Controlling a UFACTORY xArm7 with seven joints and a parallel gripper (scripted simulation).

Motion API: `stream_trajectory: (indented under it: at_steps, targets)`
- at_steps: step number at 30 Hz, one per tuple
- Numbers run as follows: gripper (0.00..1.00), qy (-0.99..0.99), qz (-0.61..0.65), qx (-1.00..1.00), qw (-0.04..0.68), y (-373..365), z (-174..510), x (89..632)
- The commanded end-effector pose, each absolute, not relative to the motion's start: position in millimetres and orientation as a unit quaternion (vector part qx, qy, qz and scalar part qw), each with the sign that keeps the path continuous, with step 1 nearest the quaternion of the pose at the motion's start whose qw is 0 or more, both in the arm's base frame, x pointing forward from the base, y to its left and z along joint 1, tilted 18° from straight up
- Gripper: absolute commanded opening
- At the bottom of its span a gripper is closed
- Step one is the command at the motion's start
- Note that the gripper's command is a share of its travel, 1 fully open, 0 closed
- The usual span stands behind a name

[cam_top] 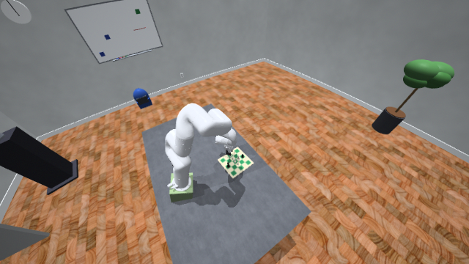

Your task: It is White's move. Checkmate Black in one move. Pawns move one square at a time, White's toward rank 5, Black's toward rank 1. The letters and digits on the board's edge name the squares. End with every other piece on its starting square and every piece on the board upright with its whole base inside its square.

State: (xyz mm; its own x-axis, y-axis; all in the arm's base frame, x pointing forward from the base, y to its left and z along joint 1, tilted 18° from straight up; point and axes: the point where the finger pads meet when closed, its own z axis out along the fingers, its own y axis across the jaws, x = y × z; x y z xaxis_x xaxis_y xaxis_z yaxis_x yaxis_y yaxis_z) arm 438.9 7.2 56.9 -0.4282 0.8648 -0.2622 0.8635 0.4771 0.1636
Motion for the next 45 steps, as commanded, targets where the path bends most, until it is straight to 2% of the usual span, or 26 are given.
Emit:
stream_trajectory:
  at_steps: [1,45]
  targets:
    - [0.37,0.845,0.003,0.511,0.158,8,58,440]
    - [0.37,0.845,0.003,0.511,0.158,5,40,445]
